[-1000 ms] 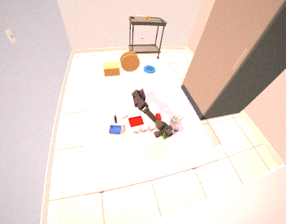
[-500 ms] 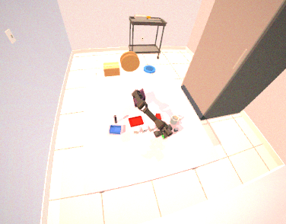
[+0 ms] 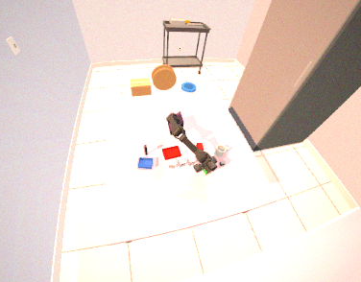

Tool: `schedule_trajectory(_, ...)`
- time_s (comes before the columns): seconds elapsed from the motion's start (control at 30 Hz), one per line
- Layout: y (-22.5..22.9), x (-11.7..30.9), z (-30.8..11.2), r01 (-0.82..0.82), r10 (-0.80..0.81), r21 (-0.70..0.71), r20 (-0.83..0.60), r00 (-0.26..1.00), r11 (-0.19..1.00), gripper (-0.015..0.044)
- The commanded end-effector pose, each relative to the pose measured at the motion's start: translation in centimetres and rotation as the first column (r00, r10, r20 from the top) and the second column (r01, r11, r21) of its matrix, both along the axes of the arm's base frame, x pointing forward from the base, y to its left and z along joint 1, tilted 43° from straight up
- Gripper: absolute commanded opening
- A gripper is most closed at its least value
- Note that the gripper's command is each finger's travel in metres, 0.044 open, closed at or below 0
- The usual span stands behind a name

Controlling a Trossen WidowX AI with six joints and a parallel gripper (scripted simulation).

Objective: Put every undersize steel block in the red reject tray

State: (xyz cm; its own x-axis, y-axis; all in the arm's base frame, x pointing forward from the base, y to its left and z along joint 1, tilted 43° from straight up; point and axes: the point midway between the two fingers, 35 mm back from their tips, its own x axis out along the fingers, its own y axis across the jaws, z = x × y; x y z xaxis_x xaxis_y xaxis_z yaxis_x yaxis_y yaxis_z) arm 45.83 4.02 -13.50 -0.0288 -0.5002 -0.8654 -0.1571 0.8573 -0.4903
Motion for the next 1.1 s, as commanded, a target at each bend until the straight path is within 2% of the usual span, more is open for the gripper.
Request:
schedule_trajectory(0.0,-0.02,0.07,0.26,-0.005,0.005,-0.002,0.003,1.000,1.000,0.0000)
schedule_trajectory(1.07,0.37,0.64,0.27,-0.005,0.005,-0.002,0.003,1.000,1.000,0.0000)
